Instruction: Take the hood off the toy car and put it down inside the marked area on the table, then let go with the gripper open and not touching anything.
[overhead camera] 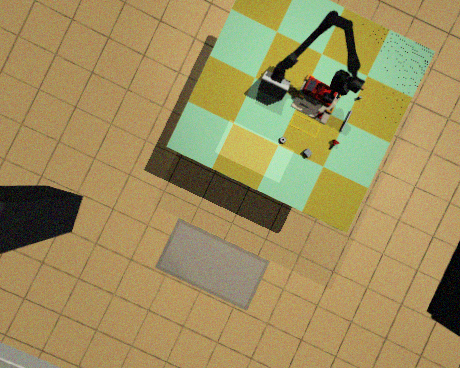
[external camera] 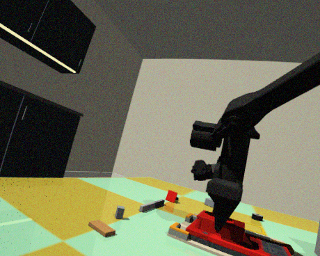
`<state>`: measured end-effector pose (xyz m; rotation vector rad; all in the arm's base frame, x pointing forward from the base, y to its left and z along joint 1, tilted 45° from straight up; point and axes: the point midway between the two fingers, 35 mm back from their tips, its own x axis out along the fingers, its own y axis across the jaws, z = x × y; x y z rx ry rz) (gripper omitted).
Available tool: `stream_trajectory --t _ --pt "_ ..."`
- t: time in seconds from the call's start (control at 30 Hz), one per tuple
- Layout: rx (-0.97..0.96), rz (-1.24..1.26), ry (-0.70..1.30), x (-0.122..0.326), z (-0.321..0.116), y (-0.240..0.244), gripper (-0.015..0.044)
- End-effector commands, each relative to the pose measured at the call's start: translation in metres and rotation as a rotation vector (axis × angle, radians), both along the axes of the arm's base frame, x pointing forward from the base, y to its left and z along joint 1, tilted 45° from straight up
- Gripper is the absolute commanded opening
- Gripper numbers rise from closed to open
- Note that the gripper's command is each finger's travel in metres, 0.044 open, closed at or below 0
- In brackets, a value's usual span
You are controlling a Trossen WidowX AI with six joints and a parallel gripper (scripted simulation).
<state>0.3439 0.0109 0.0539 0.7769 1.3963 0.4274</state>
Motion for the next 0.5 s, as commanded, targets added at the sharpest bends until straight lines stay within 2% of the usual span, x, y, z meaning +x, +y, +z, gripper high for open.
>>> stream_trajectory --t 0.0,0.07,0.4,0.47 --pt "0.0 0.001 -0.001 0.0001 0.0002 -0.0001 0.0288" --pt "0.0 0.001 -0.001 0.0001 0.0002 -0.0001 0.0275" --pt "-0.001 0.0 -0.001 -0.0004 0.0035 -0.0035 0.0012" --pt "-0.001 0.0 -0.001 -0.0006 0.0043 -0.0045 0.0"
